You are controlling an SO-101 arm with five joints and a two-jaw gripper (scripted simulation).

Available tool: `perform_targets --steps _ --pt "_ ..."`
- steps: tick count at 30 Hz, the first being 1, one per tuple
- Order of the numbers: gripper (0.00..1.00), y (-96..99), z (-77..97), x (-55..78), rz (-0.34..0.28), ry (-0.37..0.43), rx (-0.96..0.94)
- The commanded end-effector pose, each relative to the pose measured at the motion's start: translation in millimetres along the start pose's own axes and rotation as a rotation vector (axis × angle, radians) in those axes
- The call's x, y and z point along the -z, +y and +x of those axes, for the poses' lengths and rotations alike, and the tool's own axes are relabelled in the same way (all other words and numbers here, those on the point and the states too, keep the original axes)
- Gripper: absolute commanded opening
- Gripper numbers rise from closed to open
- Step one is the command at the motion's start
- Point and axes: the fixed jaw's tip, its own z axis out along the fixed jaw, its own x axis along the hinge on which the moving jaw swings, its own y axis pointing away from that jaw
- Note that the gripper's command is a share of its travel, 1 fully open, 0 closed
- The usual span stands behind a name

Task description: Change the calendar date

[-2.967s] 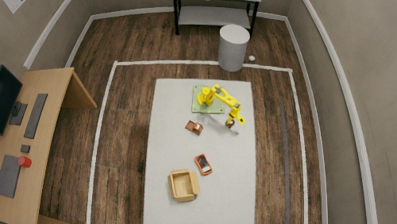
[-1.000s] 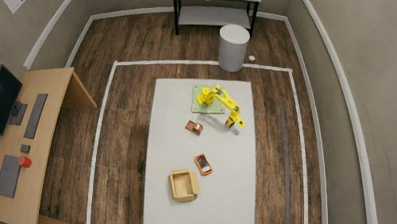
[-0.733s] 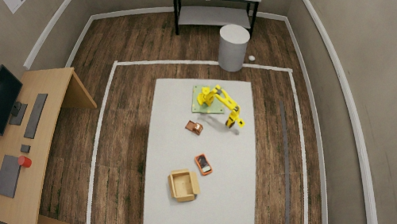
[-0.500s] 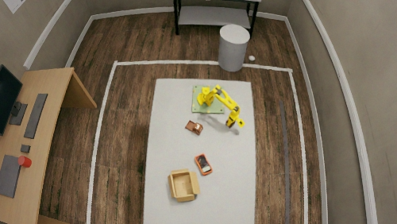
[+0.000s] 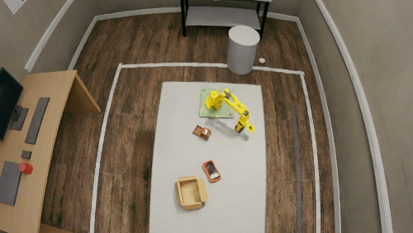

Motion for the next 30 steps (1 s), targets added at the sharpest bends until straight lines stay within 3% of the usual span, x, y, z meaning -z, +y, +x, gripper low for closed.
perform_targets --steps 1,11,30 --pt "0.30 -1.9 3.4 -4.7 0.001 0.020 0.001" --pt "0.27 -1.9 3.4 -4.7 0.001 0.020 0.001" --pt "0.02 -1.9 3.4 -4.7 0.001 0.020 0.001"
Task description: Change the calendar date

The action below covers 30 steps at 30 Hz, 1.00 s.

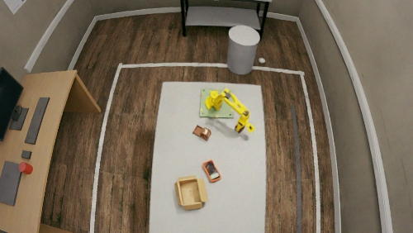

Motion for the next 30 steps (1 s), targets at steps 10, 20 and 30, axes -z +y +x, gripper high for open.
perform_targets --steps 10,20,30 --pt "0.00 -1.6 3.4 -4.6 0.001 0.020 0.002" --pt "0.00 -0.2 1.3 10.8 0.001 0.020 0.002" --pt "0.00 1.5 1.1 34.7 0.000 0.020 0.002"
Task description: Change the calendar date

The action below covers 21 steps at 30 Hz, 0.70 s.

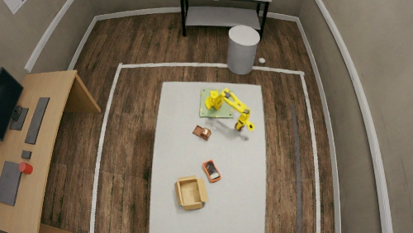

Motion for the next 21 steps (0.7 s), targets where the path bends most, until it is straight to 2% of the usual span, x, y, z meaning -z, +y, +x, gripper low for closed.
perform_targets --steps 1,6,15,21 --pt "0.00 1.9 -1.7 16.5 -0.004 -0.023 0.002" --pt "0.00 2.3 -0.6 23.8 -0.004 -0.023 0.002" --pt "0.00 2.4 -0.6 24.7 -0.004 -0.027 0.002" --pt "0.00 2.3 -2.8 23.0 -0.011 -0.088 0.004"
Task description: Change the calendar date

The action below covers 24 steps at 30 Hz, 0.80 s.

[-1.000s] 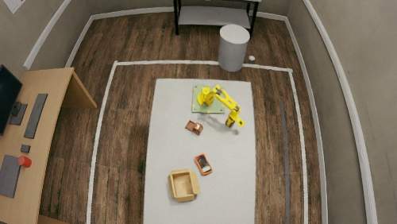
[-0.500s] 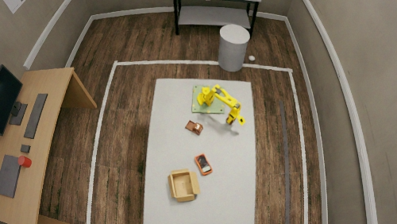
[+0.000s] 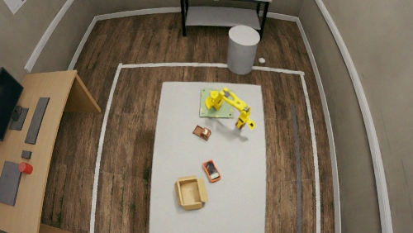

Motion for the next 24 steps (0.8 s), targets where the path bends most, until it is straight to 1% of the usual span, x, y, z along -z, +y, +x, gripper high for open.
perform_targets --steps 1,6,8,13,16,19,24 --pt "0.00 1.5 -2.7 1.7 -0.009 -0.076 0.002" --pt "0.00 1.1 -5.1 -1.4 -0.021 -0.191 0.005" --pt "0.00 1.1 -5.1 -1.4 -0.021 -0.191 0.005" --pt "0.00 0.6 -5.5 -4.3 -0.032 -0.307 0.009" --pt "0.00 0.3 -5.1 -5.5 -0.036 -0.356 0.011" --pt "0.00 0.1 -4.8 -6.2 -0.038 -0.383 0.012" --pt "0.00 0.1 -4.7 -6.4 -0.038 -0.390 0.012"
